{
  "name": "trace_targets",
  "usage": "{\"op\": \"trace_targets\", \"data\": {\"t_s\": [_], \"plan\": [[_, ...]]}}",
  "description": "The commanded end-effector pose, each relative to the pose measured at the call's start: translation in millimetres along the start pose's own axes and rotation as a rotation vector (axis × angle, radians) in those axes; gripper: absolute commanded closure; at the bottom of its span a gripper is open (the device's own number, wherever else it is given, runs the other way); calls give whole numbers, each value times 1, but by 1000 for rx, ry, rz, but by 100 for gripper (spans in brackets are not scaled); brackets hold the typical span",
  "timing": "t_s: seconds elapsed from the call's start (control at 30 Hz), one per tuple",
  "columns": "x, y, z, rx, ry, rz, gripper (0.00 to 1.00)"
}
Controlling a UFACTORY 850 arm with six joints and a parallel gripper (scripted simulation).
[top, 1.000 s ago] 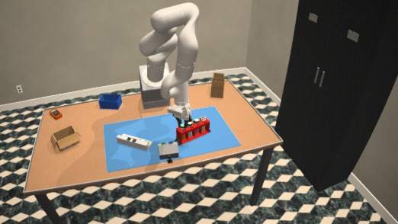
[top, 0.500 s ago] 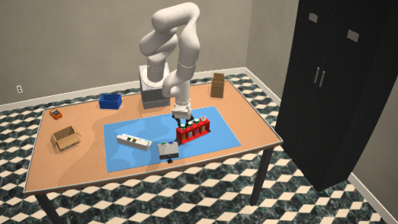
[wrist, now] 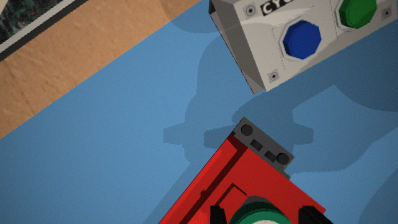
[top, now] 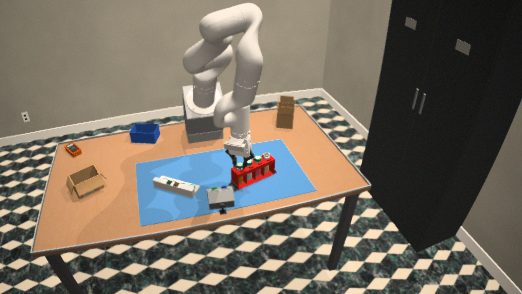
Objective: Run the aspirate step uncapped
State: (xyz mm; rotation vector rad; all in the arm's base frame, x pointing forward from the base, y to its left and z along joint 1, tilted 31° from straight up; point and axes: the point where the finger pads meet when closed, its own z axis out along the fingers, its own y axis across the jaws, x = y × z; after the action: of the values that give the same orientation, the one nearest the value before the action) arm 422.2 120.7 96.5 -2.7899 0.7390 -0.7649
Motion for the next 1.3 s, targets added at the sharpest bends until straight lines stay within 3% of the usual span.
{"op": "trace_targets", "data": {"t_s": [0.0,0.2,0.27,0.53,0.9,0.93,1.27], "plan": [[0,0,0,8,-3,279,54],[0,0,0,6,-3,528,54],[0,0,0,6,-3,528,54],[0,0,0,4,-4,909,54],[0,0,0,7,-6,929,54],[0,0,0,7,-6,929,100],[0,0,0,7,-6,929,100]]}}
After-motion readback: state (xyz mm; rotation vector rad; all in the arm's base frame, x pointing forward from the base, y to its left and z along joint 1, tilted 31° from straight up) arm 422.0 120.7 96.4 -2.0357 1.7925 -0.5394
